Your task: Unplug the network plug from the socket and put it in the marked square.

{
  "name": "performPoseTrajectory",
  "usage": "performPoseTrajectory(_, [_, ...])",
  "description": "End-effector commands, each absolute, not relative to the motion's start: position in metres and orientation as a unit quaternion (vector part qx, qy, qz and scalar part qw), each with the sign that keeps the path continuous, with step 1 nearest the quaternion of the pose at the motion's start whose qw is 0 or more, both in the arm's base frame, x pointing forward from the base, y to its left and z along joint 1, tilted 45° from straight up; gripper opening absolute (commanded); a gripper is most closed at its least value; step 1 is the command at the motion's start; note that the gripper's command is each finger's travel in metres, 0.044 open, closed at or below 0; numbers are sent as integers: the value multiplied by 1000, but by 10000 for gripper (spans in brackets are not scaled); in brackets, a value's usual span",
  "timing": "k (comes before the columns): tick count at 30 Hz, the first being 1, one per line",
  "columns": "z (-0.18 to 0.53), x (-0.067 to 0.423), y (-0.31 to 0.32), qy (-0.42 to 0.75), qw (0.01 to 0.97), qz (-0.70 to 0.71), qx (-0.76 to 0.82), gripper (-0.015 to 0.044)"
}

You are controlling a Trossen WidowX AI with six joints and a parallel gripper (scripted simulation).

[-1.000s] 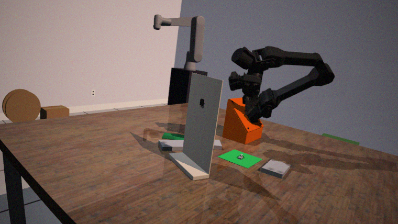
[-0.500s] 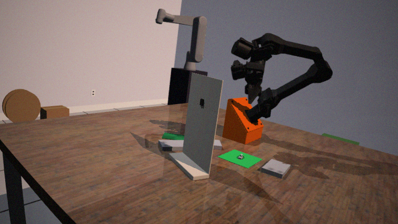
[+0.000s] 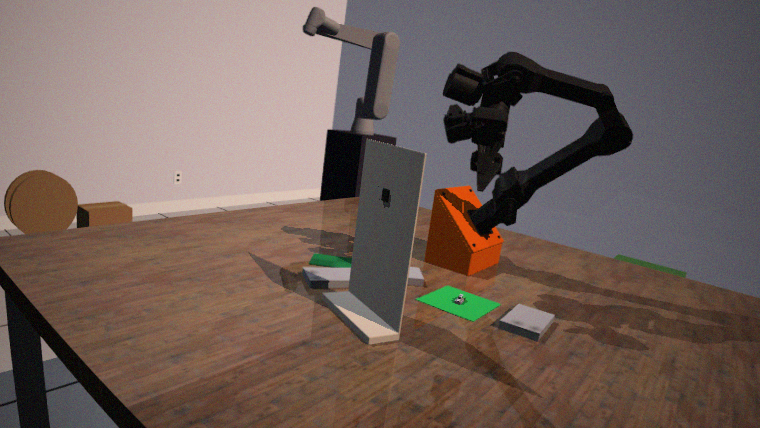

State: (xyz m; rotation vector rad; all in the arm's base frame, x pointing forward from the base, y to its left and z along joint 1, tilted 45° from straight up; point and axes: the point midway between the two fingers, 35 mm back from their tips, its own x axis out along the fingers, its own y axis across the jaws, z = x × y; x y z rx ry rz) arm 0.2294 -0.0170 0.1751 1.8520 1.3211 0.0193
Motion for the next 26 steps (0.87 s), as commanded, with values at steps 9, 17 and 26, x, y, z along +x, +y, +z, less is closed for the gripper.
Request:
performPoseTrajectory(9, [176, 229, -18, 527, 422, 8, 737, 440])
performPoseTrajectory(17, [176, 229, -18, 527, 422, 8, 737, 440])
performPoseTrajectory(26, [176, 229, -18, 527, 422, 8, 737, 440])
